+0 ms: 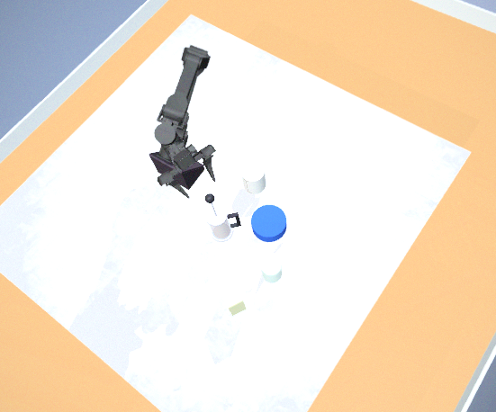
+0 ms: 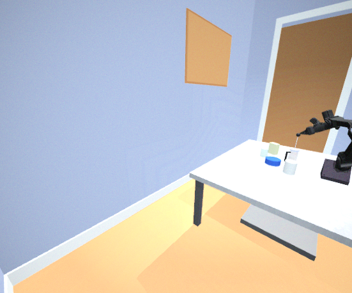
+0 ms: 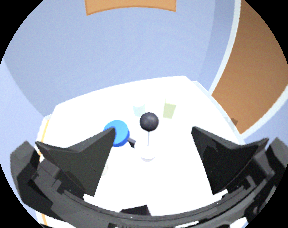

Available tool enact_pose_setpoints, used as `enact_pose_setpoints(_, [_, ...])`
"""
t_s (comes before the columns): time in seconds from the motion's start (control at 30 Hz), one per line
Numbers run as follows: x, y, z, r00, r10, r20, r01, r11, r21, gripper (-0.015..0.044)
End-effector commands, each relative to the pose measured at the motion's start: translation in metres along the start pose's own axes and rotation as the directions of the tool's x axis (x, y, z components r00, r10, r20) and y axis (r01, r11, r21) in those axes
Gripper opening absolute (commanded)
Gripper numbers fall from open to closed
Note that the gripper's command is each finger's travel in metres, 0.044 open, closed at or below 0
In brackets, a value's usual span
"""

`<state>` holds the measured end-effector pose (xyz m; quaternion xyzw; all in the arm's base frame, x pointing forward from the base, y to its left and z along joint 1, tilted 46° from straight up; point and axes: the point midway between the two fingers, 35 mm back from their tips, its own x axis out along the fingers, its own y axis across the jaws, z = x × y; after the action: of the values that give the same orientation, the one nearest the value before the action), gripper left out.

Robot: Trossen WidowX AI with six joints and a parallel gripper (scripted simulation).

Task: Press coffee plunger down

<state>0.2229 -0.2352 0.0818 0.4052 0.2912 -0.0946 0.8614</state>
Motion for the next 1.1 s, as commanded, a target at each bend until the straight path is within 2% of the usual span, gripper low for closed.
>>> enact_pose_setpoints(0.0, [-0.001,0.004,-0.003,1.000,0.022,0.014,-0.023,0.999,0.029,0.0440])
enact_pose_setpoints(1.03, [0.040,0.005,-0.003,1.000,0.024,0.016,-0.024,0.999,0.028,0.0440])
enact_pose_setpoints(1.07, [0.040,0.005,-0.003,1.000,0.024,0.016,-0.024,0.999,0.028,0.0414])
